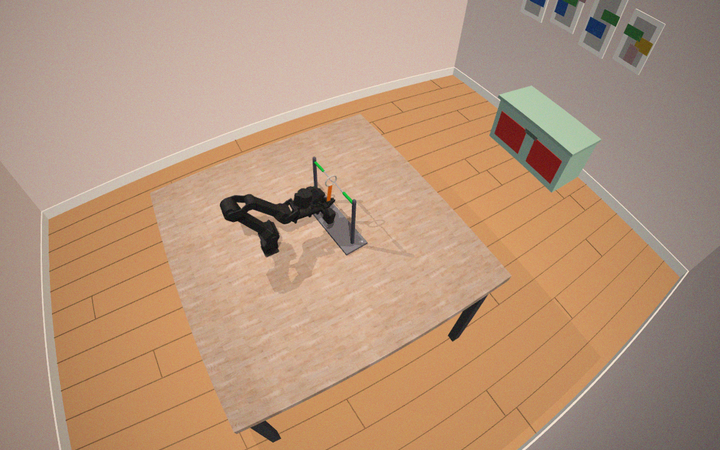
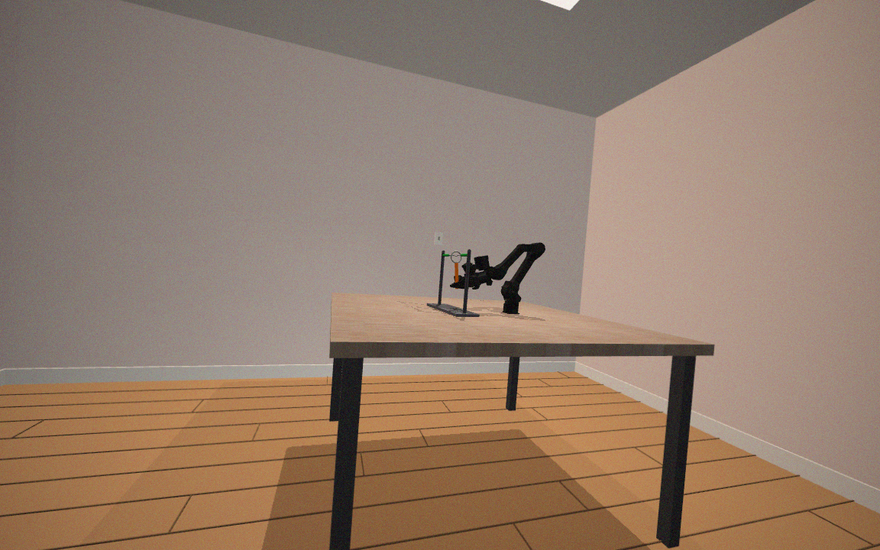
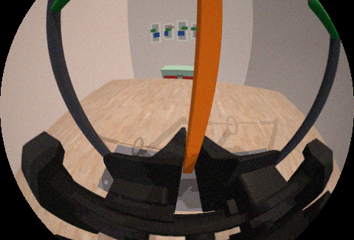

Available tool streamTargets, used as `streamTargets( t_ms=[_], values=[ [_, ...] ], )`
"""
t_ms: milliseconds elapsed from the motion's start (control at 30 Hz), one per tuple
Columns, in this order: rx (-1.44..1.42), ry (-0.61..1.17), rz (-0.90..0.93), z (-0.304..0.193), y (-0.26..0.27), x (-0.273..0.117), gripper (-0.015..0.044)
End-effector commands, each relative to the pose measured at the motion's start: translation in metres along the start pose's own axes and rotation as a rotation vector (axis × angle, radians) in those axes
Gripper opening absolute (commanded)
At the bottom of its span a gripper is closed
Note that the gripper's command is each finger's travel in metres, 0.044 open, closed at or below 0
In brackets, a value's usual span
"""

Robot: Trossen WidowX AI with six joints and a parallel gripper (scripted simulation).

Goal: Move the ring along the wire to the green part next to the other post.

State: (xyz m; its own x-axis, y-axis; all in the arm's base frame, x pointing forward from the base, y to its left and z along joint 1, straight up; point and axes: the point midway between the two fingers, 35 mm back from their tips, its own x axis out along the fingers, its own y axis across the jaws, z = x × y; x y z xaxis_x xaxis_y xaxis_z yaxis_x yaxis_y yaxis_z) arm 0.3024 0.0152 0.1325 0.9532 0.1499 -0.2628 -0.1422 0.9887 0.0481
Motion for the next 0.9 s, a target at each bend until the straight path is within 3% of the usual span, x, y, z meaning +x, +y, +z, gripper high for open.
streamTargets(
  t_ms=[0, 867],
  values=[
    [0.043, 0.001, -0.016, 0.005, 0.010, -0.003, -0.0150],
    [0.002, 0.006, -0.041, 0.008, 0.032, -0.002, -0.0150]
  ],
)
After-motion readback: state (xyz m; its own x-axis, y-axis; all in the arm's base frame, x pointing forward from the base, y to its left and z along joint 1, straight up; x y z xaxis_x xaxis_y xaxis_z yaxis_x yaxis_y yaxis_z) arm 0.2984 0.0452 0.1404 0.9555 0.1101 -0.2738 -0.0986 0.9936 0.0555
